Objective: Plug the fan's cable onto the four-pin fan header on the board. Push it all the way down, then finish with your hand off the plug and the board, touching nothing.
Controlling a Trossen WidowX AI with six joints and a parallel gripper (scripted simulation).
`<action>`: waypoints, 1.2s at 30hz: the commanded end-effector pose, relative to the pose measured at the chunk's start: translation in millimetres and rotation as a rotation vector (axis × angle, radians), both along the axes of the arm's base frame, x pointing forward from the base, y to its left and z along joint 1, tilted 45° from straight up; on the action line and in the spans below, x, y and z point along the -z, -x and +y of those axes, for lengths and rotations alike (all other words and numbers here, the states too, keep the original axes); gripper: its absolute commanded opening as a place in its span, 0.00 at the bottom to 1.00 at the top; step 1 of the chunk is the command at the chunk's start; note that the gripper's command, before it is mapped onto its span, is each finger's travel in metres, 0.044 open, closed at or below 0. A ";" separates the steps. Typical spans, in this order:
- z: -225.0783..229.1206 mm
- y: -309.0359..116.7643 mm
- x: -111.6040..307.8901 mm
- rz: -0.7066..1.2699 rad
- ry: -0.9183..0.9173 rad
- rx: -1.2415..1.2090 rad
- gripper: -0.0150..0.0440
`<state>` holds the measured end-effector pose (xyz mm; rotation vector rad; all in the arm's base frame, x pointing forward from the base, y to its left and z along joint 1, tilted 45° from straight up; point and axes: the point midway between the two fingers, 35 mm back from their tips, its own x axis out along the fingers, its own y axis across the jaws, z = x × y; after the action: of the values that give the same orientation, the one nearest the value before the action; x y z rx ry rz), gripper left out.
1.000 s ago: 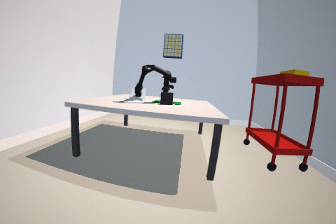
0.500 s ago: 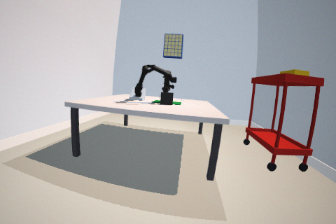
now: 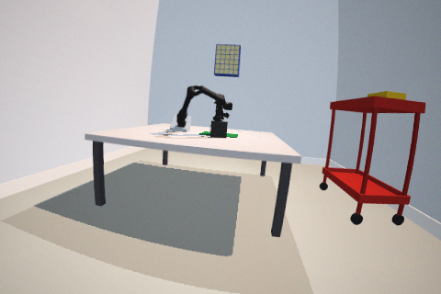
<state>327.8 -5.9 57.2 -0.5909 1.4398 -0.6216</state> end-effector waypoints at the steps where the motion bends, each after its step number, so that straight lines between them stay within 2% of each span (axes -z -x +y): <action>1: -6.5 1.3 6.1 0.011 0.006 -0.002 0.25; 36: -9.8 1.2 10.0 0.018 0.007 -0.009 0.25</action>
<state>326.4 -14.8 47.9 -0.6020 1.4514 -0.6174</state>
